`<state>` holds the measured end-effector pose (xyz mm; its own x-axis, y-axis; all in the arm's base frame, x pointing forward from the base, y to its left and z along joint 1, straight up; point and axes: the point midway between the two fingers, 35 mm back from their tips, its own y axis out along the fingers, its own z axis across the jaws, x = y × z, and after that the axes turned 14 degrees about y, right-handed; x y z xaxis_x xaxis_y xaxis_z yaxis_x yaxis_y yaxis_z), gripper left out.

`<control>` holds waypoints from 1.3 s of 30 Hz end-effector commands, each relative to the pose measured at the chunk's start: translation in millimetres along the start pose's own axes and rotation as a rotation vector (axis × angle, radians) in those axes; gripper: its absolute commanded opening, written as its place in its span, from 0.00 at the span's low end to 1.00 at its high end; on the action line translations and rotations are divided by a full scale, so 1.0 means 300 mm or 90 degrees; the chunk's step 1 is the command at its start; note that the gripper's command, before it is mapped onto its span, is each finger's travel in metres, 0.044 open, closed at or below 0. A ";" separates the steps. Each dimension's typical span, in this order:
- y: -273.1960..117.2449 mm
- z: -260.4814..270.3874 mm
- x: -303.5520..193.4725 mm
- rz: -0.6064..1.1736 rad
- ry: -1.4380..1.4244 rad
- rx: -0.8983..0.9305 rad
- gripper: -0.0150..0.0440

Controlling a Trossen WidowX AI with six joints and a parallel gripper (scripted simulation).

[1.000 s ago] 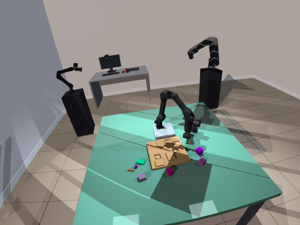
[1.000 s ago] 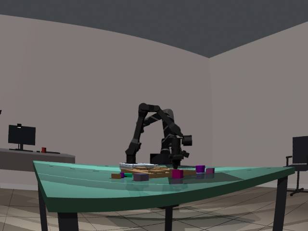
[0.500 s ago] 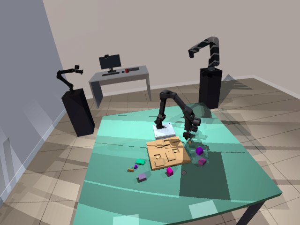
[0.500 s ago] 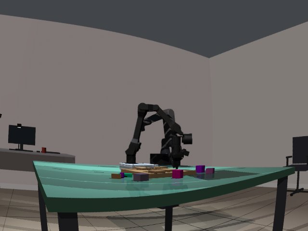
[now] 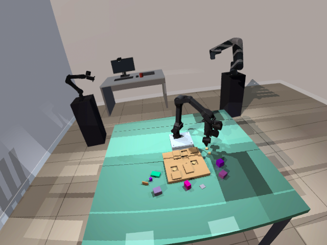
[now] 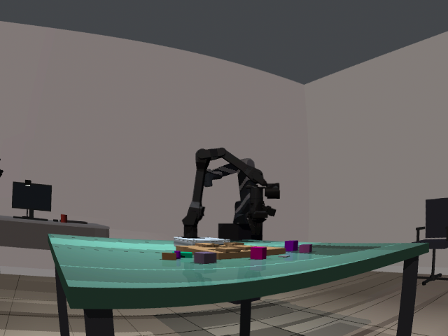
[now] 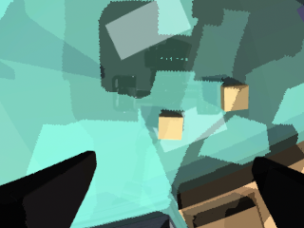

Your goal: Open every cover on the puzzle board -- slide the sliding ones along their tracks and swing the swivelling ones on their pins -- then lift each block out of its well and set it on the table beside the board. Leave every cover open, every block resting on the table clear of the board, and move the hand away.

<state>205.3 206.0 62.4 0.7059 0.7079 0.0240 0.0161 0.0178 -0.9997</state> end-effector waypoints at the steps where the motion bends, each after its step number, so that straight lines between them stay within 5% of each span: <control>1: -0.043 -0.001 -0.003 -0.001 0.004 -0.001 1.00; 4: -0.060 -0.001 -0.005 -0.001 0.004 -0.001 1.00; 21: -0.069 -0.247 0.032 -0.003 0.242 -0.005 0.25; 39: -0.077 -0.552 -0.010 -0.005 0.519 -0.009 0.25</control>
<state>312.9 98.9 84.7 0.9987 0.0430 0.0286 0.0282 0.0095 -0.9996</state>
